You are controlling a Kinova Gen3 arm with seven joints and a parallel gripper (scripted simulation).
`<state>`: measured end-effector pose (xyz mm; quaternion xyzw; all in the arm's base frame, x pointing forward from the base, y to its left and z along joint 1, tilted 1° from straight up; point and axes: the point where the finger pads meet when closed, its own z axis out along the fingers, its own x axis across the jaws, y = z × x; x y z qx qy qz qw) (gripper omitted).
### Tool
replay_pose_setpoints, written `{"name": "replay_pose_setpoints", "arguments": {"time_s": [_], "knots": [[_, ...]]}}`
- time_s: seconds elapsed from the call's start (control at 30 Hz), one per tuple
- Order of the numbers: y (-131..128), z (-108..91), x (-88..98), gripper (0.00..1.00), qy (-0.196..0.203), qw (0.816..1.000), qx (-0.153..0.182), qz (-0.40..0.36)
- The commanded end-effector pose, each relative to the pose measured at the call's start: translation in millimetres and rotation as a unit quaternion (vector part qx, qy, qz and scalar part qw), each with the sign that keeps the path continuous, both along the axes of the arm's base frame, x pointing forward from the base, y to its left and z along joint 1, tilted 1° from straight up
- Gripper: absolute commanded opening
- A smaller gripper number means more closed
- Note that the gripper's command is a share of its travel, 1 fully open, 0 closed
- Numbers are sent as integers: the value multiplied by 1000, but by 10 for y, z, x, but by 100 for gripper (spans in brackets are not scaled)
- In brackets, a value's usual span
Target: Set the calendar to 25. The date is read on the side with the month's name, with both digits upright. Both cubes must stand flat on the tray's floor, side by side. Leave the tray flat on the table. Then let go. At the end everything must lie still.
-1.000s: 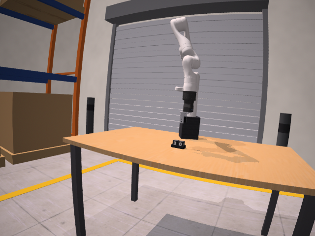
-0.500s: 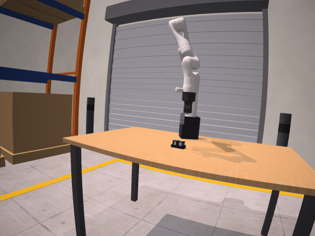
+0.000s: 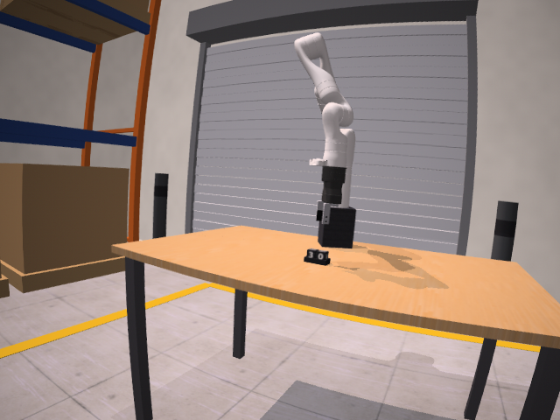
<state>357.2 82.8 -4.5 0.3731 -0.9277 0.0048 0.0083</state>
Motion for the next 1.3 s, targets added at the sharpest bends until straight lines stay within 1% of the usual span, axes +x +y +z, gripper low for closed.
{"name": "replay_pose_setpoints", "arguments": {"time_s": [0.0, 0.1, 0.2, 0.37, 0.43, 0.53, 0.63, 0.73, 0.93, 1.0, 1.27], "knots": [[-25, -32, -5, 100, 6, 999, 1, 32], [-28, -56, 1, 100, 9, 996, 1, 91], [-27, -80, 7, 100, 12, 988, 1, 152], [-19, -121, 14, 100, 16, 967, 3, 256], [-19, -121, 14, 100, 16, 967, 3, 256], [-10, -145, 17, 100, 18, 948, 4, 319], [0, -168, 17, 100, 20, 924, 6, 381], [13, -189, 16, 100, 20, 897, 7, 442], [40, -228, 8, 100, 20, 831, 10, 556], [40, -228, 8, 100, 20, 831, 10, 556], [72, -269, -9, 100, 17, 728, 13, 685]]}}
